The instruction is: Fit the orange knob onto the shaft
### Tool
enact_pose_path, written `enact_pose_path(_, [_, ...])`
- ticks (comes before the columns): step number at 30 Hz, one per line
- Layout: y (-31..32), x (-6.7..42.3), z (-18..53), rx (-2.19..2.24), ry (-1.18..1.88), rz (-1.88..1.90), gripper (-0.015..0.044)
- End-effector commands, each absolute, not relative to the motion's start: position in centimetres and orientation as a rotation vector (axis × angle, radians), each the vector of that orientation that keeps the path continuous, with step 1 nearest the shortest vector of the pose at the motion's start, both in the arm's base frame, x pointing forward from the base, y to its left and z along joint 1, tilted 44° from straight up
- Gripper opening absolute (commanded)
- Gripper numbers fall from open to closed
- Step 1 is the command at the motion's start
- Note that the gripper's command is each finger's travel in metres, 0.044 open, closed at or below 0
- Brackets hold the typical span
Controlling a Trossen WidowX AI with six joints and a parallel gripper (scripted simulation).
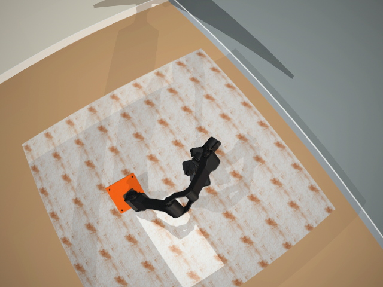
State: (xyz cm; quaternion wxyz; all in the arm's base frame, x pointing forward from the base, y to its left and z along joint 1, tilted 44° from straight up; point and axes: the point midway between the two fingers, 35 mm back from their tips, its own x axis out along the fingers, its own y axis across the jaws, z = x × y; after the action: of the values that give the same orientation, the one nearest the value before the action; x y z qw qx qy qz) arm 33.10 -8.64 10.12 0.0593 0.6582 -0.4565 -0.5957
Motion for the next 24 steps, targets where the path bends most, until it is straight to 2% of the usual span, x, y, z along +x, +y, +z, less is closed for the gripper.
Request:
enact_pose_path(1, [-8.59,32.96,10.07,1.992,-1.379,-1.803,0.0000])
enact_pose_path(24, [-8.56,32.48,9.96,1.978,-1.346,-1.812,0.0000])
